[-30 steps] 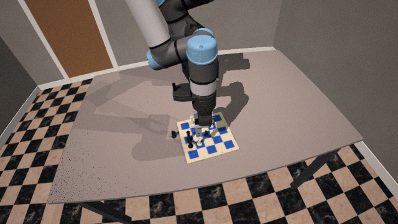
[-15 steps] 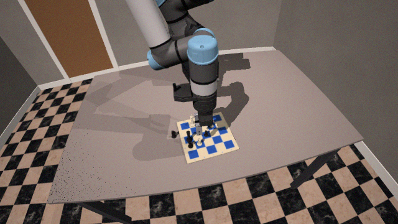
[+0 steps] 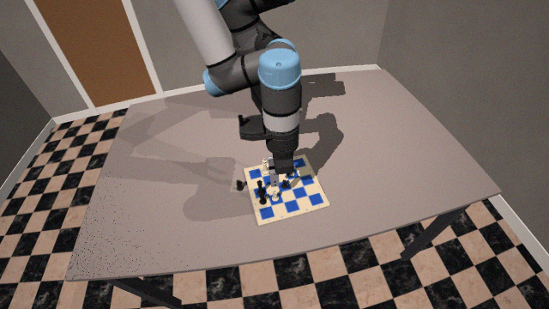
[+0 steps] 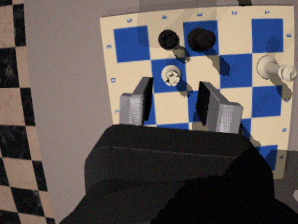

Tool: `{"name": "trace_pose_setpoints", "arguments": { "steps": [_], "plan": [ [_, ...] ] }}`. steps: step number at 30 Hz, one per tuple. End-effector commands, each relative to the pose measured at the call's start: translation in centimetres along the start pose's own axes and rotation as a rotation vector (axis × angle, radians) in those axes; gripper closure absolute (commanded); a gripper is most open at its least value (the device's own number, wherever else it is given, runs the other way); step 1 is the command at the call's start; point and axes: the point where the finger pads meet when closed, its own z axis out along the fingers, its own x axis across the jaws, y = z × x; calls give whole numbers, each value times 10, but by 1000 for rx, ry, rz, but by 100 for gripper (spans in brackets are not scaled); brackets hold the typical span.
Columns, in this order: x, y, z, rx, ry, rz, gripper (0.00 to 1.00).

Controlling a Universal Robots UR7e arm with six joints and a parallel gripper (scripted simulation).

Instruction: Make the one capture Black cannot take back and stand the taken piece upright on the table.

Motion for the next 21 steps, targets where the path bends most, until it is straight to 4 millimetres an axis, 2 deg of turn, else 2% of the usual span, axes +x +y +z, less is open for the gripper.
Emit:
{"name": "trace_pose_setpoints", "arguments": {
  "steps": [1,21],
  "plan": [
    [0,0,0,0,-1,0,27],
    [-1,0,3,0,-1,-4,27]
  ]
}}
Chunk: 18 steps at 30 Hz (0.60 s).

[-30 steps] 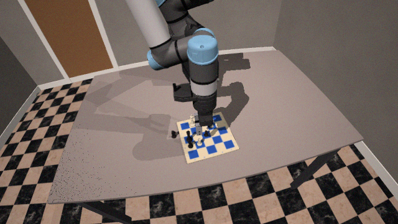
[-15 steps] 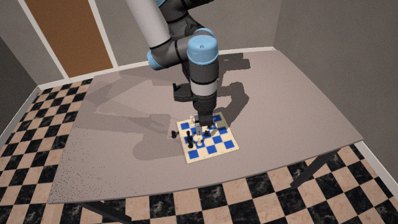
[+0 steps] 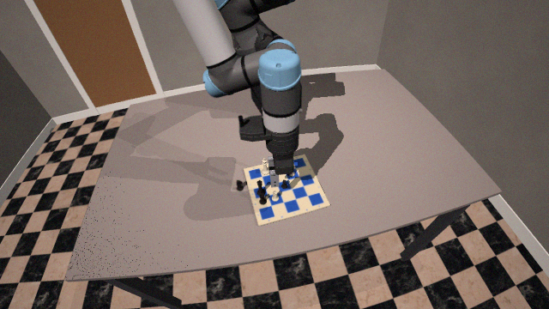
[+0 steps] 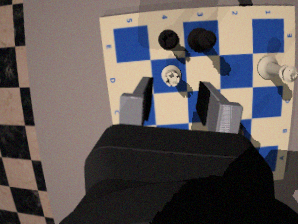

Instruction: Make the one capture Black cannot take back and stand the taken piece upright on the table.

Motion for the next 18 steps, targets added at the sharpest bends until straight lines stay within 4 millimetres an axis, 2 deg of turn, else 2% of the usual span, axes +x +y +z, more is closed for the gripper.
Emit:
{"name": "trace_pose_setpoints", "arguments": {
  "steps": [1,18],
  "plan": [
    [0,0,2,0,-1,-3,27],
    [-1,-1,21,0,-1,-4,27]
  ]
}}
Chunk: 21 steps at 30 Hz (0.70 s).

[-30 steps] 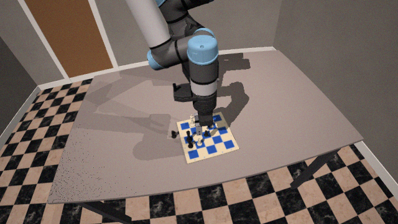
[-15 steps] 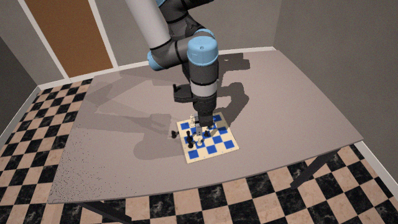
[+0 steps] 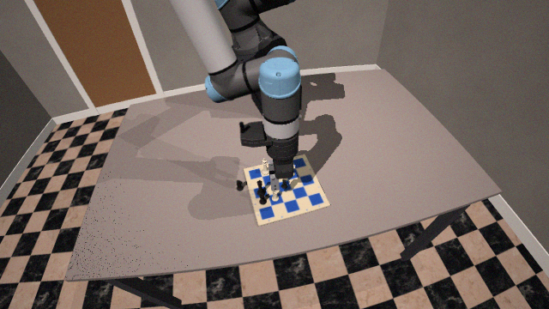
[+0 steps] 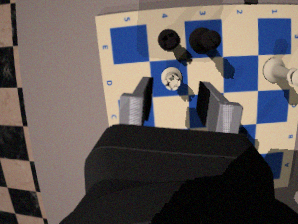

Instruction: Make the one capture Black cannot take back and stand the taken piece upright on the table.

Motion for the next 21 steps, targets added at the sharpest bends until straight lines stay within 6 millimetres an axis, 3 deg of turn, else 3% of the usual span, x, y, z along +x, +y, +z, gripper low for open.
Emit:
{"name": "trace_pose_setpoints", "arguments": {
  "steps": [1,21],
  "plan": [
    [-1,0,6,0,-2,0,27],
    [-1,-1,30,0,-2,0,27]
  ]
}}
